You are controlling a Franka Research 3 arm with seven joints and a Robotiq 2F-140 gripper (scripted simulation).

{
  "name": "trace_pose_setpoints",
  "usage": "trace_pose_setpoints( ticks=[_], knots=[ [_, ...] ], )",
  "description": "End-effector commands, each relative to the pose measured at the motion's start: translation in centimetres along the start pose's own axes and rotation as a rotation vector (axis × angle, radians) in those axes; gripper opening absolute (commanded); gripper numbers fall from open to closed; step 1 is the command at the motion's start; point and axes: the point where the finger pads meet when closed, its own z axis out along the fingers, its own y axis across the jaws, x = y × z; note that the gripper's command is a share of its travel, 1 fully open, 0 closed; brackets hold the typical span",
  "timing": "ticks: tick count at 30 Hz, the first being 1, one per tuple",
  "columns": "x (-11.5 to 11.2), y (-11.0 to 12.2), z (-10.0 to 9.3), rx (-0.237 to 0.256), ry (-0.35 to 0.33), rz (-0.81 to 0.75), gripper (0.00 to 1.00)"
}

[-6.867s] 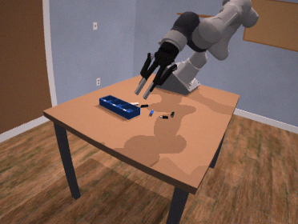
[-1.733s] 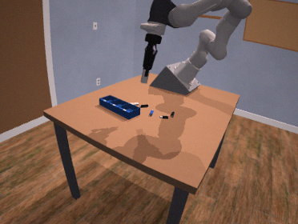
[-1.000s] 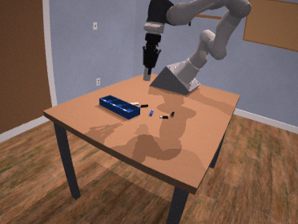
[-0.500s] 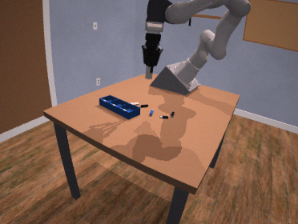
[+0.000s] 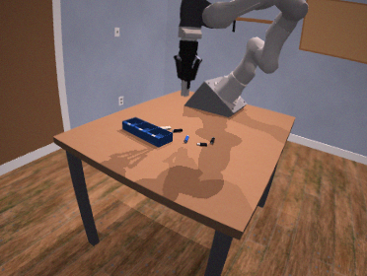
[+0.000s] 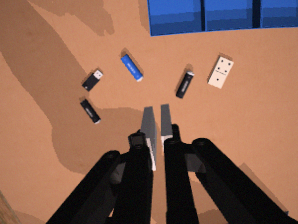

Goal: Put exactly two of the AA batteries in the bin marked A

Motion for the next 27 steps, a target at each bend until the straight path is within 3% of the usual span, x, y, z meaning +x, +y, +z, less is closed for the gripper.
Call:
trace_pose_setpoints(
  ticks=[1,10,16,18,27],
  knots=[
    [-0.1,-0.1,0.1,0.005,-0.006,-0.068,0.05],
    [-0.1,-0.1,0.1,0.005,-0.006,-0.068,0.05],
    [1.6,4.0,2.3,0.005,-0.005,-0.080,0.05],
    [1.6,4.0,2.3,0.005,-0.005,-0.080,0.05],
    [4.3,10.1,5.7,0.005,-0.005,-0.080,0.05]
  ],
)
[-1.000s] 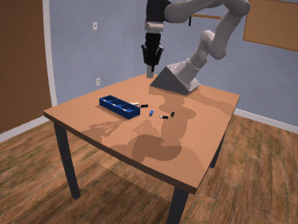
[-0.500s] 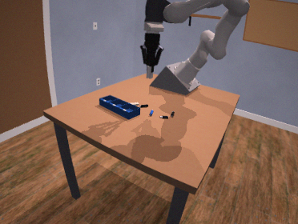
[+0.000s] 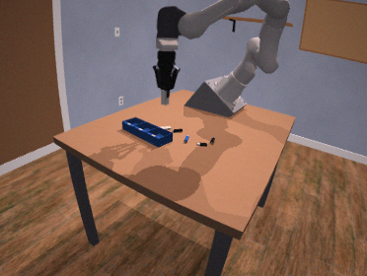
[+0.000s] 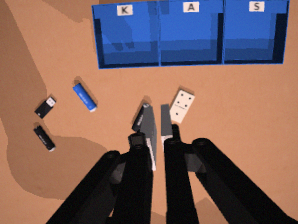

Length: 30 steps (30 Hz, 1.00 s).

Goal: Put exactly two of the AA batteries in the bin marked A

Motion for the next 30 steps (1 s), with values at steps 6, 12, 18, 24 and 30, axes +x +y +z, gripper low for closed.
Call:
trace_pose_setpoints(
  ticks=[6,12,18,24,30],
  knots=[
    [2.4,6.5,2.9,-0.012,0.006,-0.032,0.05],
    [3.5,9.3,4.3,-0.012,0.006,-0.032,0.05],
    [5.1,13.5,6.4,-0.012,0.006,-0.032,0.05],
    [5.4,14.2,6.8,-0.012,0.006,-0.032,0.05],
    [5.4,14.2,7.3,-0.012,0.006,-0.032,0.05]
  ],
)
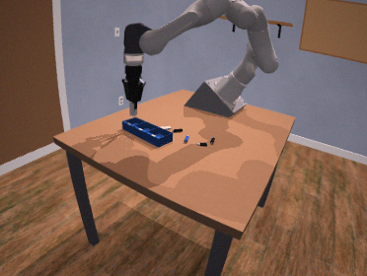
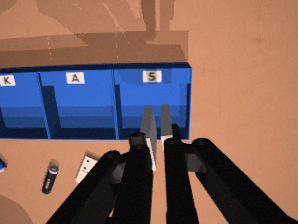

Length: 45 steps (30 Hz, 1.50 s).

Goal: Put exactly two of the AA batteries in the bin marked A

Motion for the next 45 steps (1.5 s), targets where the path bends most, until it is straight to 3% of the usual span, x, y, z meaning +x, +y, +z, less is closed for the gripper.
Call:
trace_pose_setpoints(
  ticks=[1,20,45],
  knots=[
    [-0.1,0.0,0.7,0.002,-0.004,-0.008,0.05],
    [-0.1,0.0,5.2,0.002,-0.004,-0.008,0.05],
    [-0.1,0.0,5.2,0.002,-0.004,-0.008,0.05]
  ],
)
